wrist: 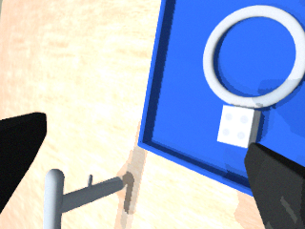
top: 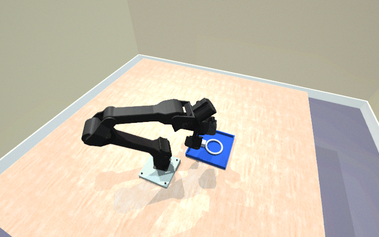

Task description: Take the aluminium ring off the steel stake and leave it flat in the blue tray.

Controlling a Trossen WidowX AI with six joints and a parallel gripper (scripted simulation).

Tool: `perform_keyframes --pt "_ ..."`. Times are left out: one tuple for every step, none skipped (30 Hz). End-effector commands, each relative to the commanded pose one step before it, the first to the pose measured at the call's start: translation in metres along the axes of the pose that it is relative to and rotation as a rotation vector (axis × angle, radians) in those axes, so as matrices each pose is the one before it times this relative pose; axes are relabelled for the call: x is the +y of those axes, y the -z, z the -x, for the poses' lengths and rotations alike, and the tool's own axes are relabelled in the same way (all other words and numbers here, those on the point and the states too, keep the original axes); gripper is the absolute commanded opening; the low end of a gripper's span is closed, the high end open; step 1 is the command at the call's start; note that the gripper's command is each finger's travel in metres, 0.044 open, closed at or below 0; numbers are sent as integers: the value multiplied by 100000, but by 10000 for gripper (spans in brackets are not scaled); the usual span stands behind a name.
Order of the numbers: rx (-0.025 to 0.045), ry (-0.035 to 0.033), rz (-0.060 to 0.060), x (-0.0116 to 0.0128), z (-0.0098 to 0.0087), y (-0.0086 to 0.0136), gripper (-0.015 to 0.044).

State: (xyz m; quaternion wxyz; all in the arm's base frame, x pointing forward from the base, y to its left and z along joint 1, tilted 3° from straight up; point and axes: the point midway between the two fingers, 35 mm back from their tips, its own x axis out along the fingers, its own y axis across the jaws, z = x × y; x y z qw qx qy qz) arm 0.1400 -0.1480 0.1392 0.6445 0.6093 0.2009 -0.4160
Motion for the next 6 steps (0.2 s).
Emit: perform_keyframes --pt "-109 -157 74 16 -1 -24 440" --pt "0 0 0 0 0 0 440" --pt "0 0 0 0 0 0 440" --pt "0 0 0 0 0 0 440" --pt "0 0 0 0 0 0 440" --pt "0 0 0 0 0 0 440"
